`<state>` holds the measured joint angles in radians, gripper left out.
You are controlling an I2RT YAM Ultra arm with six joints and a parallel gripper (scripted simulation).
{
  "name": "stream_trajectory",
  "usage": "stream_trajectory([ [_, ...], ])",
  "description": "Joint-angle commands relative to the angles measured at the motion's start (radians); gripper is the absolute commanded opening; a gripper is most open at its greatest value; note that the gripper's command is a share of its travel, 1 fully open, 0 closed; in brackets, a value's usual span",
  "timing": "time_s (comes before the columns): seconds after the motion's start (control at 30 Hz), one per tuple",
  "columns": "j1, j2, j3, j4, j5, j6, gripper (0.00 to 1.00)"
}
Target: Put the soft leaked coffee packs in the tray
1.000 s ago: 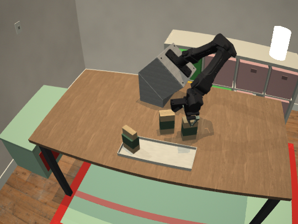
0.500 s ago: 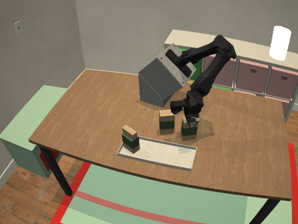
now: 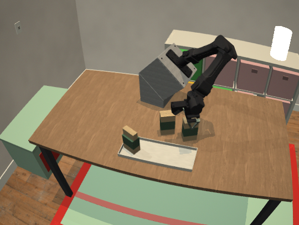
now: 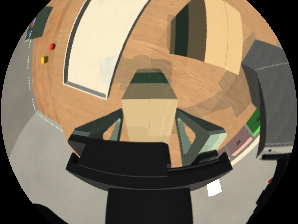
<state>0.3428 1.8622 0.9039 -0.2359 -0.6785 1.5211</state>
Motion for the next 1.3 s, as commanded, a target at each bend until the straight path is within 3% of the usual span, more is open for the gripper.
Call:
stream_trajectory([
  [0.0, -0.015, -0.016, 0.004, 0.006, 0.014, 0.003, 0.77],
  [0.57, -0.015, -0.016, 0.004, 0.006, 0.014, 0.003, 0.77],
  [0.6, -0.015, -0.016, 0.004, 0.006, 0.014, 0.003, 0.24],
  [1.27, -0.015, -0.016, 0.004, 0.002, 0.014, 0.002, 0.24],
])
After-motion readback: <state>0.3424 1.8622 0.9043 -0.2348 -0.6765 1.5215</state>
